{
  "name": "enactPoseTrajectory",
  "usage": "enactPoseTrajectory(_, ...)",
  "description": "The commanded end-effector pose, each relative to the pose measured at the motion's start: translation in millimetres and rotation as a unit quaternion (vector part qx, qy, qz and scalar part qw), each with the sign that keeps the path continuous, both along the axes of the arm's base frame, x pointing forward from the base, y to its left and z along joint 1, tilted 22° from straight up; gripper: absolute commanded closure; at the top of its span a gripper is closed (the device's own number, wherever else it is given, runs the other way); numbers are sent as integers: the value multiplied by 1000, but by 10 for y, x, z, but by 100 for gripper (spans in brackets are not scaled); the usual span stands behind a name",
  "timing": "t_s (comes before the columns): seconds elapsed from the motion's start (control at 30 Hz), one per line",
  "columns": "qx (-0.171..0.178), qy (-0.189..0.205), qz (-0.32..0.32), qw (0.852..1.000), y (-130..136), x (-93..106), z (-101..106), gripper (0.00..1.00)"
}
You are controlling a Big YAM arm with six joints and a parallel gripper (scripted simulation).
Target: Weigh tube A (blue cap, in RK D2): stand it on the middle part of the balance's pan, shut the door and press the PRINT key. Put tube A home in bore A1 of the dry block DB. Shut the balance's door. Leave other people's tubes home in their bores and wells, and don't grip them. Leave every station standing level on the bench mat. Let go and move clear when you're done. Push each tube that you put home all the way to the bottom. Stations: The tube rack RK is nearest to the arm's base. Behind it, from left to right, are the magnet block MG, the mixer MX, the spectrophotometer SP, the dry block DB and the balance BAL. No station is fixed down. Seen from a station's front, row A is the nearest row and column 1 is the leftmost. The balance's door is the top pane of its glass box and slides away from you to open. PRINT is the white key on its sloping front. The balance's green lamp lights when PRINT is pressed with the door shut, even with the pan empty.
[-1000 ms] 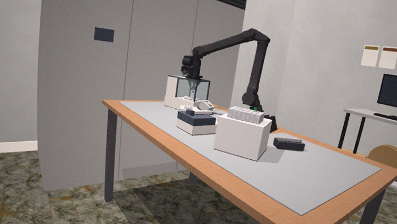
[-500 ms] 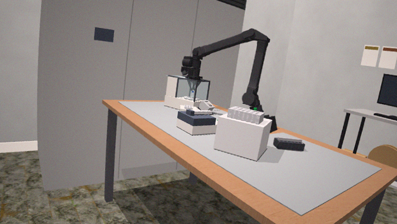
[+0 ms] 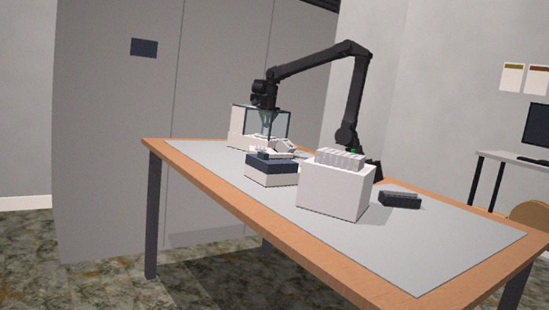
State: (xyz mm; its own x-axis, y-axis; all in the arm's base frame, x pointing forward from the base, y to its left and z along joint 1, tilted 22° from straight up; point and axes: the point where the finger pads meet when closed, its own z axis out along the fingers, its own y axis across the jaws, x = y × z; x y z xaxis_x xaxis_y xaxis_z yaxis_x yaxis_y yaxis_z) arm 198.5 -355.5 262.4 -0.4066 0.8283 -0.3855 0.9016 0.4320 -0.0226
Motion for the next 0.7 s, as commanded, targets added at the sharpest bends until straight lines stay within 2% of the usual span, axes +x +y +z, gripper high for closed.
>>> enactPoseTrajectory(0.0,2,2,1,1000,-57,-14,-58,64)
enactPoseTrajectory(0.03,-1,0,1,1000,-65,-9,-13,64)
enactPoseTrajectory(0.2,3,2,1,1000,-65,-13,-87,64)
enactPoseTrajectory(0.67,5,4,1,1000,-68,-12,-99,64)
